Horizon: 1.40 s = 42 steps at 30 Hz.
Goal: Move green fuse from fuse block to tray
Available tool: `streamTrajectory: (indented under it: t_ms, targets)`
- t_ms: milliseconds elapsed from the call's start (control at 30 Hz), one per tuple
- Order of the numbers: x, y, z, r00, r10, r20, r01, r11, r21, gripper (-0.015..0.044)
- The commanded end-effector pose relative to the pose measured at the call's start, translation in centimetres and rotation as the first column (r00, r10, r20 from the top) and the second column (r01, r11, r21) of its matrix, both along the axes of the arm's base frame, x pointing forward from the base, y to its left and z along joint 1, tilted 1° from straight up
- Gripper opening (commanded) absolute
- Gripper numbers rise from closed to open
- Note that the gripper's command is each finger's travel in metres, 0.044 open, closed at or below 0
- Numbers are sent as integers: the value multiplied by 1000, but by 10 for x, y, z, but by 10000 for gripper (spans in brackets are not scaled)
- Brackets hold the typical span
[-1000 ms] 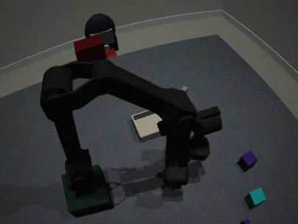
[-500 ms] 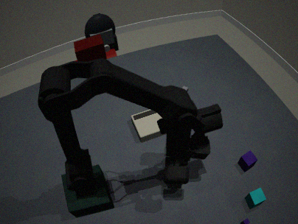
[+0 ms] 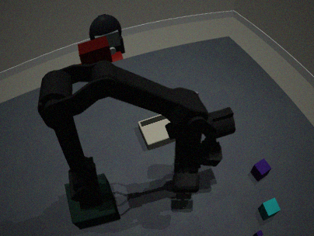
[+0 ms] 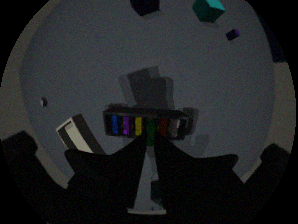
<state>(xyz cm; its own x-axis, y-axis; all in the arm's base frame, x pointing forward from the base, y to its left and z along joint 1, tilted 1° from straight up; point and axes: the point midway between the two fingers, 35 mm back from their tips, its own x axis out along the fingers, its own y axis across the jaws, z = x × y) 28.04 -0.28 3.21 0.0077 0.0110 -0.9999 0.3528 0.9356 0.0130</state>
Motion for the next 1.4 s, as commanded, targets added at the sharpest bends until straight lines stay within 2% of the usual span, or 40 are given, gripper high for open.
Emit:
streamTrajectory:
  t_ms: [0,1367]
  targets:
    - [0,0,3,1000,-2,1,2,1000,-3,0]
    - [-1,-1,37,1000,-3,1,3,1000,-4,0]
